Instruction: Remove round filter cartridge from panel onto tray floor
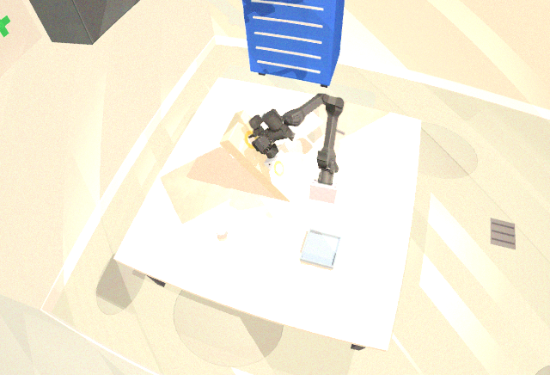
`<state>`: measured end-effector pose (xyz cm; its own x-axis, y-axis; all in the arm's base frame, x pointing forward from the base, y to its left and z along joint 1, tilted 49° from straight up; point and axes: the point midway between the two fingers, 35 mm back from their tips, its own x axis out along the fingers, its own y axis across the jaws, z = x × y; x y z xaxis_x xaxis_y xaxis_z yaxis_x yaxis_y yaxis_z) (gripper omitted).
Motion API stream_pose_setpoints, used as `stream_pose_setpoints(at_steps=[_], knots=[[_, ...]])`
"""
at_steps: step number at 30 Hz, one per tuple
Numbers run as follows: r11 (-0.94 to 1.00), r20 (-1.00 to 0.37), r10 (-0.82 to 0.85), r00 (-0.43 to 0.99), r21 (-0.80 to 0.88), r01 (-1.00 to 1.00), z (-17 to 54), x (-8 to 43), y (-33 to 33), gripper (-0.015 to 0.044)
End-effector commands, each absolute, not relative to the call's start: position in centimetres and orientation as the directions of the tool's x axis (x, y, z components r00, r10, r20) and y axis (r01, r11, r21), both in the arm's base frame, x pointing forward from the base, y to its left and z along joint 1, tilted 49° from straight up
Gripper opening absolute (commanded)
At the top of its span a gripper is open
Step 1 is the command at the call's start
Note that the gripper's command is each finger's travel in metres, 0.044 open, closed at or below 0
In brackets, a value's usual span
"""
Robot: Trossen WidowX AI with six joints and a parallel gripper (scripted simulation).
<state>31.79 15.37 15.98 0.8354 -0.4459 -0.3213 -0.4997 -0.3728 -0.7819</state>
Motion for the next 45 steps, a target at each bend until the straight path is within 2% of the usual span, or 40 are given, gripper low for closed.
stream_pose_setpoints(at_steps=[1,13,23,34,45], knots=[[-0.365,-0.323,-0.445,0.835,-0.786,-0.499,15.97,31.86,15.37,0.0000],[-0.039,-0.332,-0.449,0.829,-0.920,-0.390,15.76,32.33,14.94,0.0000],[0.268,-0.333,-0.449,0.829,-0.935,-0.230,15.74,32.38,14.90,0.0000],[0.568,-0.333,-0.449,0.829,-0.823,-0.023,15.74,32.37,14.91,0.0000],[0.785,-0.333,-0.449,0.829,-0.591,0.188,15.76,32.33,14.93,0.0000]])
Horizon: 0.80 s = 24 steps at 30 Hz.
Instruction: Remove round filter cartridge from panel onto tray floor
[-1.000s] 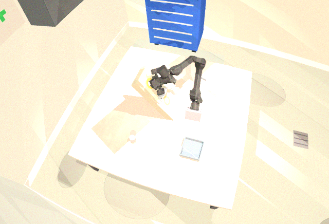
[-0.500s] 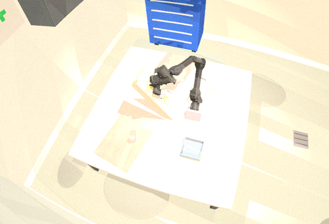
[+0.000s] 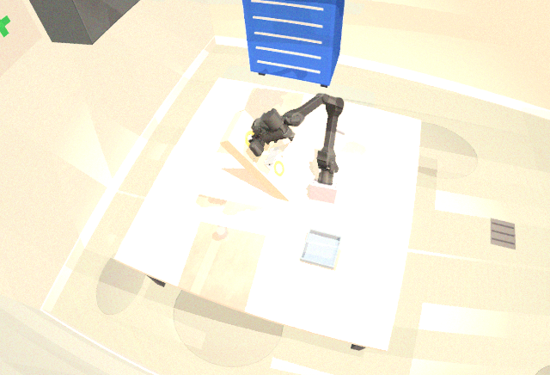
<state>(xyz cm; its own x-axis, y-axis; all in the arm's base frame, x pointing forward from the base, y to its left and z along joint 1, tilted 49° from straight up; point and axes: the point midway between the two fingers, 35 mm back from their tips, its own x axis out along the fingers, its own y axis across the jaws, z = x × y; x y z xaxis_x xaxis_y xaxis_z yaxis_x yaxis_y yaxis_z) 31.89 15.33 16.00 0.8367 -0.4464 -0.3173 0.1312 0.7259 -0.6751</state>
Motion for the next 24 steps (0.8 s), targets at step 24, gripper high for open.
stream_pose_setpoints(at_steps=[24], knots=[[0.846,-0.355,-0.450,0.820,-0.464,0.264,16.5,28.8,17.2,0.0000]])
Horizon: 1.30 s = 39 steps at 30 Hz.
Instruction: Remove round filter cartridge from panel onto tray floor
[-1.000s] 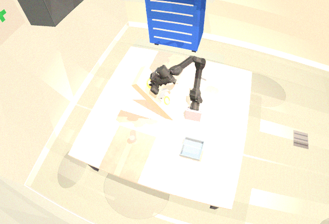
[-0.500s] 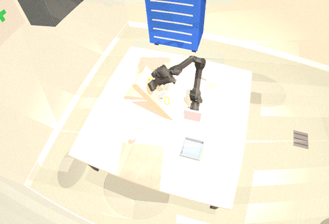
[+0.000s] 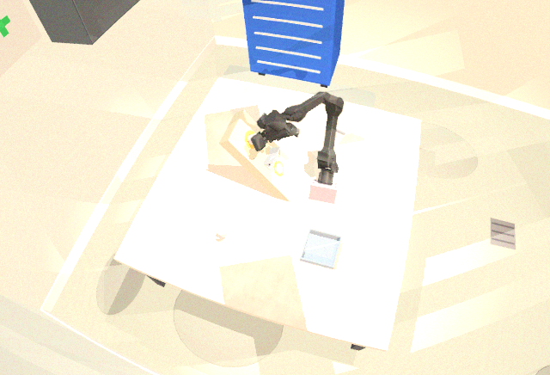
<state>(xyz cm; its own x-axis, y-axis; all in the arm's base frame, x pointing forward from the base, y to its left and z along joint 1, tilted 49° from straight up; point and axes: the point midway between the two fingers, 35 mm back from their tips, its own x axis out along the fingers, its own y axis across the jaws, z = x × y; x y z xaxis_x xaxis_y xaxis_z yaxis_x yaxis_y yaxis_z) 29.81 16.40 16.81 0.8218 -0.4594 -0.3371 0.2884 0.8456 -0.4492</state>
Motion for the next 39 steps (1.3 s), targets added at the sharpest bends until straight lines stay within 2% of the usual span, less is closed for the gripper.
stream_pose_setpoints(at_steps=[1,15,39], knots=[[0.845,-0.354,-0.450,0.820,-0.467,0.262,16.6,28.5,17.3,0.0000],[0.832,-0.336,-0.449,0.828,-0.495,0.251,18.2,25.8,18.4,0.0000],[0.832,-0.336,-0.449,0.828,-0.495,0.250,13.6,22.4,13.6,0.0000]])
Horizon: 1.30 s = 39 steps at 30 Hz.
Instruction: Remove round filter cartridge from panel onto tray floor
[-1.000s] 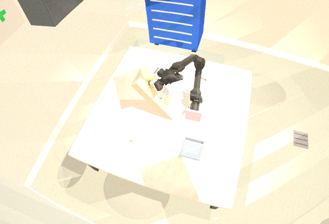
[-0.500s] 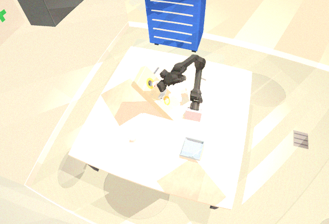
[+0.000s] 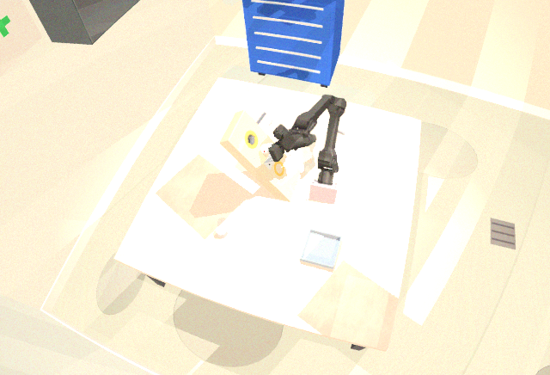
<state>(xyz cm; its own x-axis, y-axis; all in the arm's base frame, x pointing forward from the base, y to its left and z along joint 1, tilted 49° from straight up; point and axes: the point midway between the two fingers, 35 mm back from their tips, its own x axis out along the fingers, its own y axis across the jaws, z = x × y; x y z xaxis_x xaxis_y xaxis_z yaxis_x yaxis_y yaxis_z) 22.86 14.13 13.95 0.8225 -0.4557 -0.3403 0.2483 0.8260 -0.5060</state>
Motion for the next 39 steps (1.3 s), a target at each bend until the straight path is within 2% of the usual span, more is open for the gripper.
stream_pose_setpoints(at_steps=[1,5,6,17,24,28,39], knots=[[0.832,-0.336,-0.449,0.828,-0.495,0.250,13.5,22.3,13.5,0.0000],[0.826,-0.340,-0.456,0.822,-0.507,0.248,13.8,22.7,13.9,0.0105],[0.826,-0.340,-0.456,0.822,-0.507,0.248,13.8,22.7,13.9,0.0116],[0.831,-0.337,-0.450,0.827,-0.497,0.250,13.6,22.5,13.6,0.0116],[0.832,-0.336,-0.449,0.828,-0.495,0.250,17.8,25.5,18.0,0.0116],[0.832,-0.336,-0.449,0.828,-0.495,0.251,18.2,25.9,18.4,0.0116],[0.841,-0.338,-0.443,0.830,-0.479,0.253,23.1,25.3,23.9,0.0405]])
